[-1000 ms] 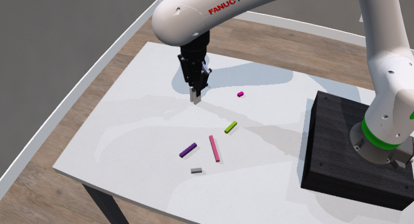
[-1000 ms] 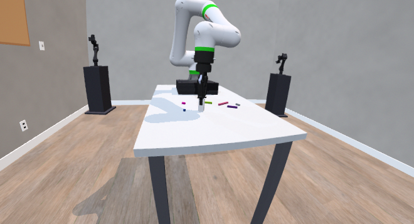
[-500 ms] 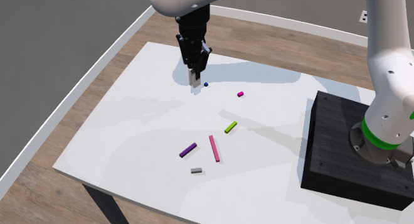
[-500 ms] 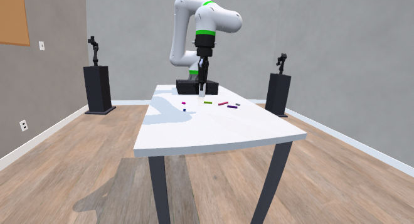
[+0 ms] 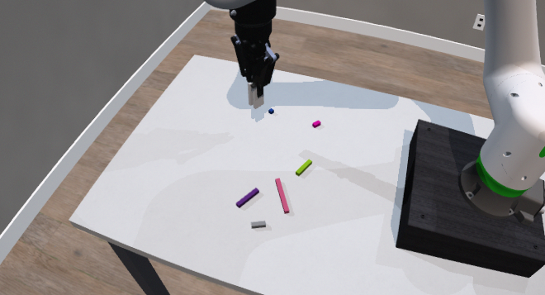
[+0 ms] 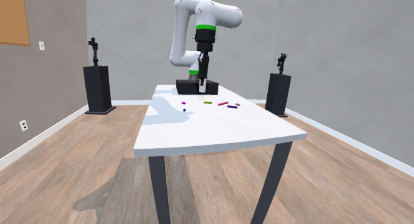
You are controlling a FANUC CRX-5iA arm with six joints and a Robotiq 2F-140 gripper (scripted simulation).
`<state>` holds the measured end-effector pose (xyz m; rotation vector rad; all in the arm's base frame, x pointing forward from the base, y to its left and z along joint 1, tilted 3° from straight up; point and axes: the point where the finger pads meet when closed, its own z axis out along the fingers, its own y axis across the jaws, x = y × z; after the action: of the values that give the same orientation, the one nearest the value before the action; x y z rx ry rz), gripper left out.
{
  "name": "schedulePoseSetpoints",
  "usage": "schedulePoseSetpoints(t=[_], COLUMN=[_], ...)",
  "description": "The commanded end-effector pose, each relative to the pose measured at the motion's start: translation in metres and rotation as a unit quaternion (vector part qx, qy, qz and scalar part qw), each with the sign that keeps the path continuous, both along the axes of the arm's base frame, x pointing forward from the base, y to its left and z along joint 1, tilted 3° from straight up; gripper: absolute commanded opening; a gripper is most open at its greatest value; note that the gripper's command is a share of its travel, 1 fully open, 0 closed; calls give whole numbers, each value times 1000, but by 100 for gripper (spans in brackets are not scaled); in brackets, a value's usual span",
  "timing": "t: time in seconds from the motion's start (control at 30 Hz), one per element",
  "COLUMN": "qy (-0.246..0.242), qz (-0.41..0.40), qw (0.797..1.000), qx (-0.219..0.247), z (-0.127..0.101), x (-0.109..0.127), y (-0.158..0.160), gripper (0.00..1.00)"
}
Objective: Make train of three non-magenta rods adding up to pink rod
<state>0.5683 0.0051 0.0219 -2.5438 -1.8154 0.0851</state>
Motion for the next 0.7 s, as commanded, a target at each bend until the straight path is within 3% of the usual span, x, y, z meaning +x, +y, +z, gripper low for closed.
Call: schedulePoseSetpoints(t=[0.0, 0.07, 0.3, 0.37, 0.43, 0.67], qy=[0, -1, -2, -2, -2, -2], qz=[-7, -27, -69, -69, -88, -89], qw=[1000, 1000, 998, 998, 996, 996], qx=[0, -1, -4, -4, -5, -5], z=[1, 3, 7, 7, 7, 7], x=[-5, -21, -62, -62, -83, -85], y=[-11, -41, -99, -99, -123, -125], gripper=[3, 3, 3, 3, 3, 3])
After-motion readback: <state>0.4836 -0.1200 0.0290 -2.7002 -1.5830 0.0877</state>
